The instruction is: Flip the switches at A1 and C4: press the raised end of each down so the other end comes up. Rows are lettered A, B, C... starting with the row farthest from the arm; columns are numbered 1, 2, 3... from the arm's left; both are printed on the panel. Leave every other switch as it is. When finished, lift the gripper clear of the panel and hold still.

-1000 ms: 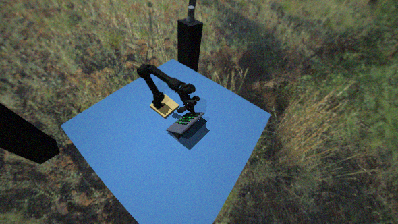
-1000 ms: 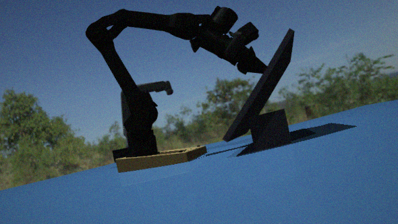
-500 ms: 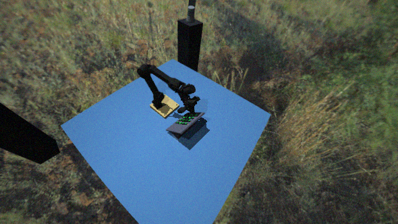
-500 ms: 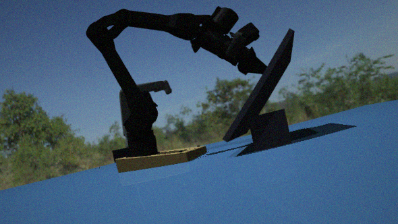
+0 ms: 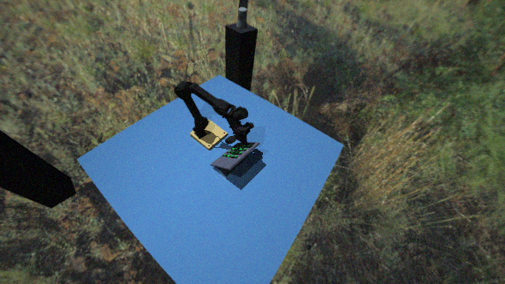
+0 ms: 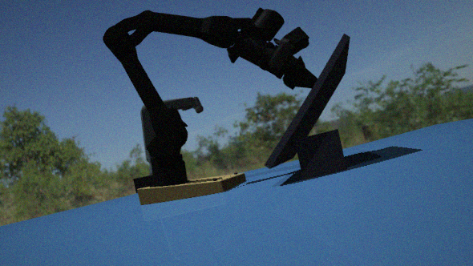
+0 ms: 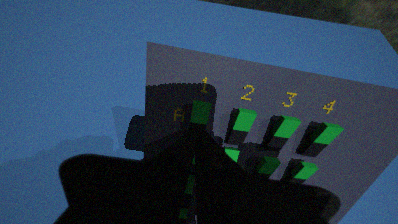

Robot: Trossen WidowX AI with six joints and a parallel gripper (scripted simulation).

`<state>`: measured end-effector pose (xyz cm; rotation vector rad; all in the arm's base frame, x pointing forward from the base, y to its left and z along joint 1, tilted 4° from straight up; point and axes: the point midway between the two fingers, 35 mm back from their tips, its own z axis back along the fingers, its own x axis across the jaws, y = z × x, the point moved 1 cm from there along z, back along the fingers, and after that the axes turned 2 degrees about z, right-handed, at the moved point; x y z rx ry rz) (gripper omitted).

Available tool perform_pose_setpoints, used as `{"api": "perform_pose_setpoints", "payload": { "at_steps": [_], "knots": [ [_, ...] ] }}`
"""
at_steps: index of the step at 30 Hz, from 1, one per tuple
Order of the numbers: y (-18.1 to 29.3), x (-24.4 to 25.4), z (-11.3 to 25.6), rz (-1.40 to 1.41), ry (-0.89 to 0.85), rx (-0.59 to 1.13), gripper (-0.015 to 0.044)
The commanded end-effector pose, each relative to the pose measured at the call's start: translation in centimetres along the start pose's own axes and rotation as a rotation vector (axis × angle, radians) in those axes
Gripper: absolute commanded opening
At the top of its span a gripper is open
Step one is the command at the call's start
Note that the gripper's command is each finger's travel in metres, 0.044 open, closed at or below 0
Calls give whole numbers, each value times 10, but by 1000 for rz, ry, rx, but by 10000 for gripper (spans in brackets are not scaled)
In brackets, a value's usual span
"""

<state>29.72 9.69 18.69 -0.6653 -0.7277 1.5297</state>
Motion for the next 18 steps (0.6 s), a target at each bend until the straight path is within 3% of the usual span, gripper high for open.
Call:
{"api": "perform_pose_setpoints", "payload": {
  "at_steps": [1,5,11,18],
  "knots": [
    [-1,1,10,0,-1,6,0],
    [-2,0,61,4,-4,30,0],
    [-1,-2,64,4,-4,33,0],
    [32,-56,61,7,1,68,0]
  ]
}}
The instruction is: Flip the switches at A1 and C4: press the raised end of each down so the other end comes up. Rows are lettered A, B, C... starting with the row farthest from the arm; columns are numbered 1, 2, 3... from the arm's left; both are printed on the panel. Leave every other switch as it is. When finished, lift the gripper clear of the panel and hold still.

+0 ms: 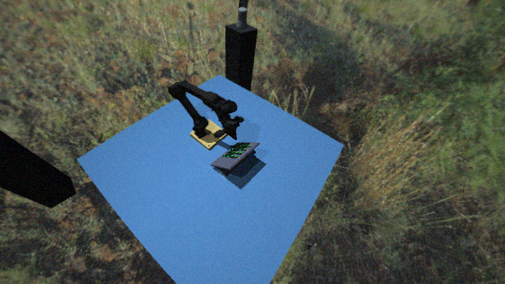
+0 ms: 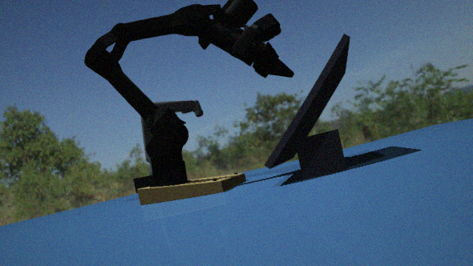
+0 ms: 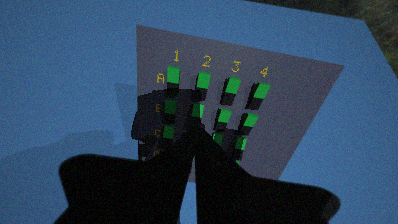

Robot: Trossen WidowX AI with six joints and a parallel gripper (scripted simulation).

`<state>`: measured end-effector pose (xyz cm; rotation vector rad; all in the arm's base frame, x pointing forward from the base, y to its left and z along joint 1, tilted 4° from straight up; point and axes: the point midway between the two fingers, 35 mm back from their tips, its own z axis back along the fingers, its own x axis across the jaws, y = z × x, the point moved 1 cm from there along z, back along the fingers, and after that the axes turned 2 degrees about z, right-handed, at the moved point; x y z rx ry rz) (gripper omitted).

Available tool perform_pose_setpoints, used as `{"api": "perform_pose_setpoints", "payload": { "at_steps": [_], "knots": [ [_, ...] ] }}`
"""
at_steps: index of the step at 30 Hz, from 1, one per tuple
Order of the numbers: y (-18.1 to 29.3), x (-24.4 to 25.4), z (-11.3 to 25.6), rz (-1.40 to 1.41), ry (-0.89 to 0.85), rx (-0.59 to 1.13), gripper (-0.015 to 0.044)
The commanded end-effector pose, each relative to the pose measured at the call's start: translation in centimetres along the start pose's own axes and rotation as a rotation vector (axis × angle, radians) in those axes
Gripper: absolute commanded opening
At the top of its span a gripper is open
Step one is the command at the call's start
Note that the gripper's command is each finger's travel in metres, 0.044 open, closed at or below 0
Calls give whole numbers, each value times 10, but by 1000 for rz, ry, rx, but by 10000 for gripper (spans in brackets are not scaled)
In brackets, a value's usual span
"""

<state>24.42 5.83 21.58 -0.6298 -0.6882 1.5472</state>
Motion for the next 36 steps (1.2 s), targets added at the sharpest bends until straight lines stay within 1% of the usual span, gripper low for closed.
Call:
{"api": "perform_pose_setpoints", "payload": {
  "at_steps": [1,9,13,17,24,27,36],
  "knots": [
    [24,-29,-1,3,2,20,0],
    [67,-68,2,9,5,-11,0],
    [68,-69,0,9,5,-14,0],
    [69,-69,-32,9,6,-39,0],
    [69,-69,-34,9,6,-41,0],
    [69,-69,-42,9,6,-41,0],
    [68,-69,-50,9,6,-42,0]
  ]
}}
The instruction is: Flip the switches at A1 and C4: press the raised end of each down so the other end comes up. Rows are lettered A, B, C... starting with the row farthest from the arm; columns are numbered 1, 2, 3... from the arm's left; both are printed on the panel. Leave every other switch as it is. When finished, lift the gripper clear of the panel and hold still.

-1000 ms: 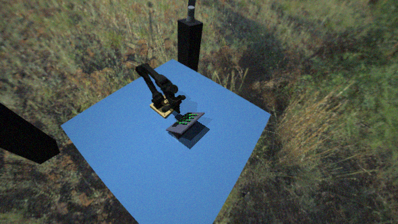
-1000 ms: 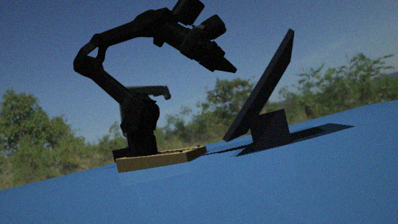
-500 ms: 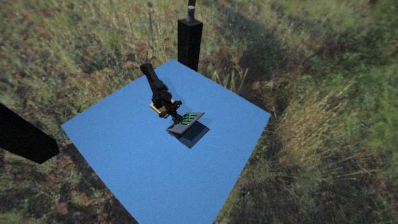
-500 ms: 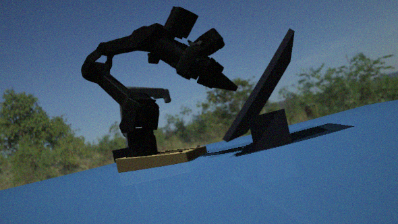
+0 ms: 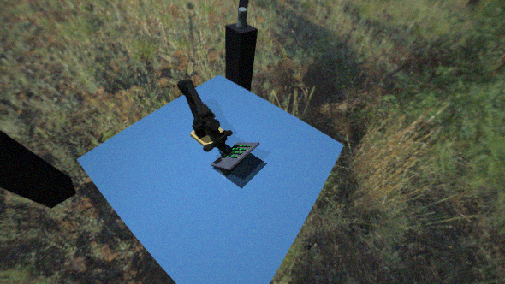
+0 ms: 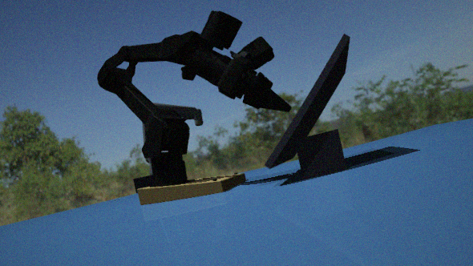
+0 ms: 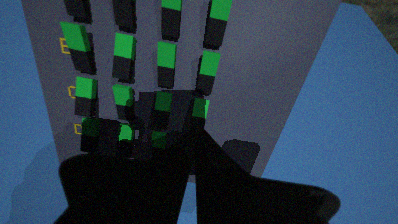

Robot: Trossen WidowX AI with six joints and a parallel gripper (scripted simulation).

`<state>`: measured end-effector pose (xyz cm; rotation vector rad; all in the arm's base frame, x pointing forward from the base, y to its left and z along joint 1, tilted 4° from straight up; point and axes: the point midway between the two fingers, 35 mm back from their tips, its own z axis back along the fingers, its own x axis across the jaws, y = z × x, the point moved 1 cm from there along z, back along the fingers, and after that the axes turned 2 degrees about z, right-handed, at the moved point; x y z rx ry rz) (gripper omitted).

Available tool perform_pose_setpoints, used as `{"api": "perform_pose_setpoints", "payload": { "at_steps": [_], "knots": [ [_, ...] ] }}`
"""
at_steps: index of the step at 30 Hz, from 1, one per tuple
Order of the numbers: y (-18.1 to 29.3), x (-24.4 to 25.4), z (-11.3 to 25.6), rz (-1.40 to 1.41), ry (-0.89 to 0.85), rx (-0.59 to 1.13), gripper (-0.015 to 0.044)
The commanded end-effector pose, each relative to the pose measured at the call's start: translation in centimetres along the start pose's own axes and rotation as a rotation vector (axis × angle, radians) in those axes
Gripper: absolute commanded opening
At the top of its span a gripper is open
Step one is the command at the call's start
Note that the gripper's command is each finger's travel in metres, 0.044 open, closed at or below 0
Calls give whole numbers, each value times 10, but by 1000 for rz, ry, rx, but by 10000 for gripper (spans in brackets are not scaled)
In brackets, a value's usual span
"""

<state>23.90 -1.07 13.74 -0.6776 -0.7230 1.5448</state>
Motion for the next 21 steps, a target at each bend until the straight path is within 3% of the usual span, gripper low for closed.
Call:
{"api": "perform_pose_setpoints", "payload": {
  "at_steps": [1,21],
  "knots": [
    [3,0,-7,-6,1,9,0],
    [4,0,-13,-6,1,9,0]
  ]
}}
